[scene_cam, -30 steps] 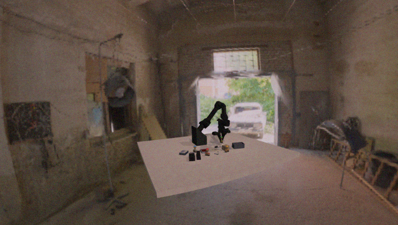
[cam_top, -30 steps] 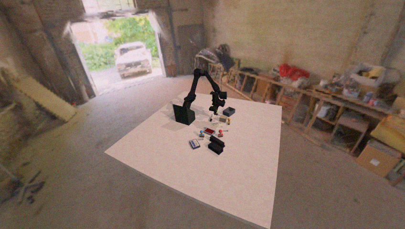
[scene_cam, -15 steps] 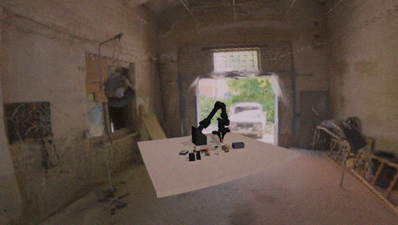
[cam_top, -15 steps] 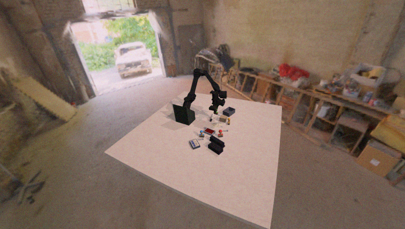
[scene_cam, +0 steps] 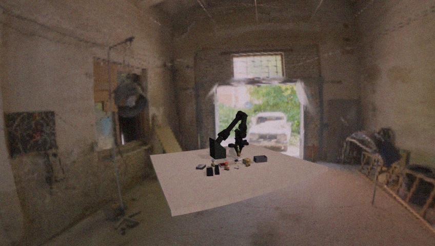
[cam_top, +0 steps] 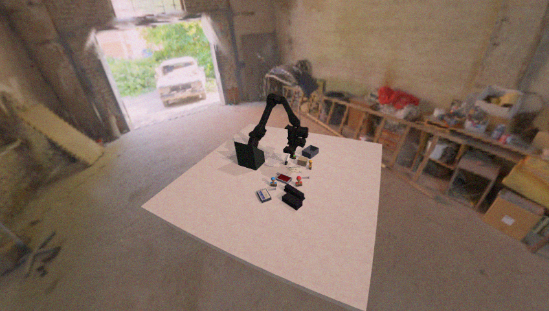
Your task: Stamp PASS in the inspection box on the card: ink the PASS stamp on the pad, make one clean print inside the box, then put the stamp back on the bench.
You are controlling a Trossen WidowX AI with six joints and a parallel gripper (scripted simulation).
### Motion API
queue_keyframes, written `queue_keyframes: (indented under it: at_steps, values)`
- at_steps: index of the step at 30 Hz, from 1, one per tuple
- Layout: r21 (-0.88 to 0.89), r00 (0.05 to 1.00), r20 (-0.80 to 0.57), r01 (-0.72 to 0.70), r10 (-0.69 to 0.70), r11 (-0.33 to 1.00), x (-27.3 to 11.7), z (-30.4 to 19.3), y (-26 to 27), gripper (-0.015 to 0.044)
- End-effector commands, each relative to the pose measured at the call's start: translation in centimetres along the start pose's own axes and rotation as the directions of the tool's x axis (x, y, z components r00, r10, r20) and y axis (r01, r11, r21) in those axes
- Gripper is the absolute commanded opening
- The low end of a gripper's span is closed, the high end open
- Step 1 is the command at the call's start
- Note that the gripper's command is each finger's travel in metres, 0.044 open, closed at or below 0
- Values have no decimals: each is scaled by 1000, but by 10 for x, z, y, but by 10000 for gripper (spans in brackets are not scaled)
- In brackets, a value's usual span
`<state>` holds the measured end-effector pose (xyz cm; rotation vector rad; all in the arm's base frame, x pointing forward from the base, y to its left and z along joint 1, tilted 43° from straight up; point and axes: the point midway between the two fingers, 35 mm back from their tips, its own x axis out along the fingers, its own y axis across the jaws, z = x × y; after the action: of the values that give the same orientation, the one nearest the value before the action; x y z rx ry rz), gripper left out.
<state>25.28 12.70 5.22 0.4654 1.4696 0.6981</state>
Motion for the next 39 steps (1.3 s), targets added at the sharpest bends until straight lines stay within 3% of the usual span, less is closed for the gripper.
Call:
queue_keyframes:
  at_steps: [1, 27, 39]
  values:
    - [1, 1000, -4, 9, -9, 1000, 0, 5, -19, 0]
    - [-2, 1000, -6, -15, 15, 1000, -2, 1, -160, 0]
    - [-2, 1000, -6, -17, 17, 1000, 3, 1, -164, 0]
